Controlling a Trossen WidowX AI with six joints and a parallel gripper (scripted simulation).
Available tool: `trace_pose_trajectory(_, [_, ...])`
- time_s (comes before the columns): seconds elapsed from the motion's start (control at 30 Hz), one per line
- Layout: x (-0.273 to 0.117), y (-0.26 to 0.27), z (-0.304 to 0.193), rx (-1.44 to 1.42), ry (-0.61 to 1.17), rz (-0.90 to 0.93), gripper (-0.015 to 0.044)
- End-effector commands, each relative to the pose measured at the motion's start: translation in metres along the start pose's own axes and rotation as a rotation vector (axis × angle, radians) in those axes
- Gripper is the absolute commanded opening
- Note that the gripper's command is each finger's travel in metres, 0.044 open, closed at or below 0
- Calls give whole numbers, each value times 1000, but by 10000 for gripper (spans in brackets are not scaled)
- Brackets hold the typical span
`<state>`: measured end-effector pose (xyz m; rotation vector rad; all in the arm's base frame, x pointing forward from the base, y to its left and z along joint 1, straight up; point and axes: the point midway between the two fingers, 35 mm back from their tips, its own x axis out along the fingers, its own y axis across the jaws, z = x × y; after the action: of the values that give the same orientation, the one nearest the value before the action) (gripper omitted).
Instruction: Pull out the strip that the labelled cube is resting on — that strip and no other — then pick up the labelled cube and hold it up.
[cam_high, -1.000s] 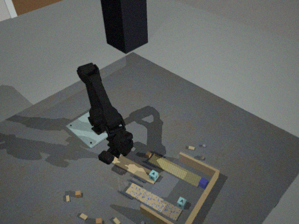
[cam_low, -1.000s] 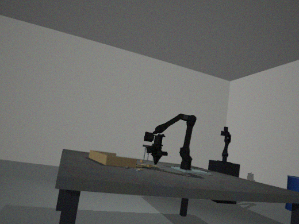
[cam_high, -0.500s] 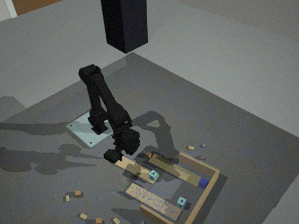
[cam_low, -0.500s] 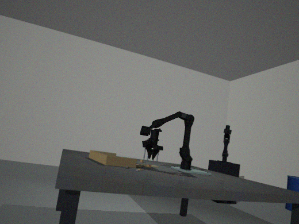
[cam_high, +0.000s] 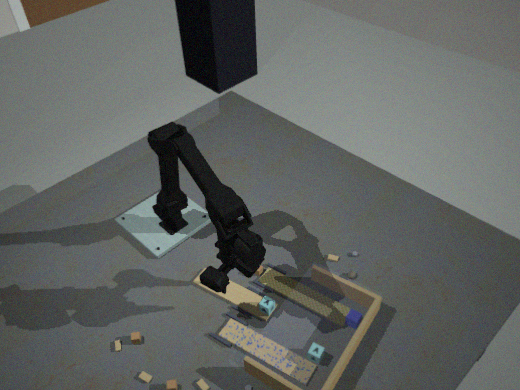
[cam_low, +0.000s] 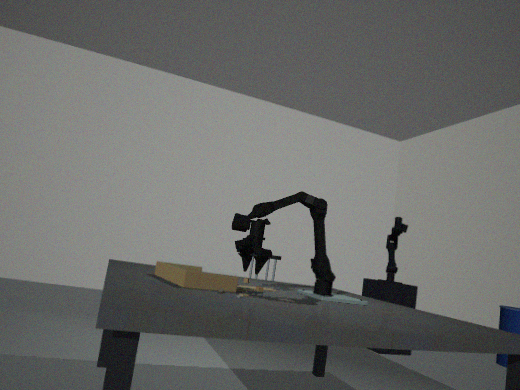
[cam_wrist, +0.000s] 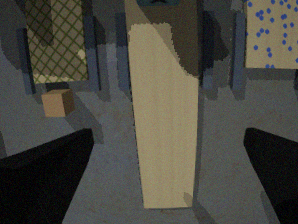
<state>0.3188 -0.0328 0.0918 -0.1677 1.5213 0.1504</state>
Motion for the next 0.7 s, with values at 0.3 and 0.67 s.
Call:
trace_pose_trajectory(0.3, [-5,3,51,4,4,2,440])
trace_pose_trajectory(0.67, [-6,6,95,4,0,2,440])
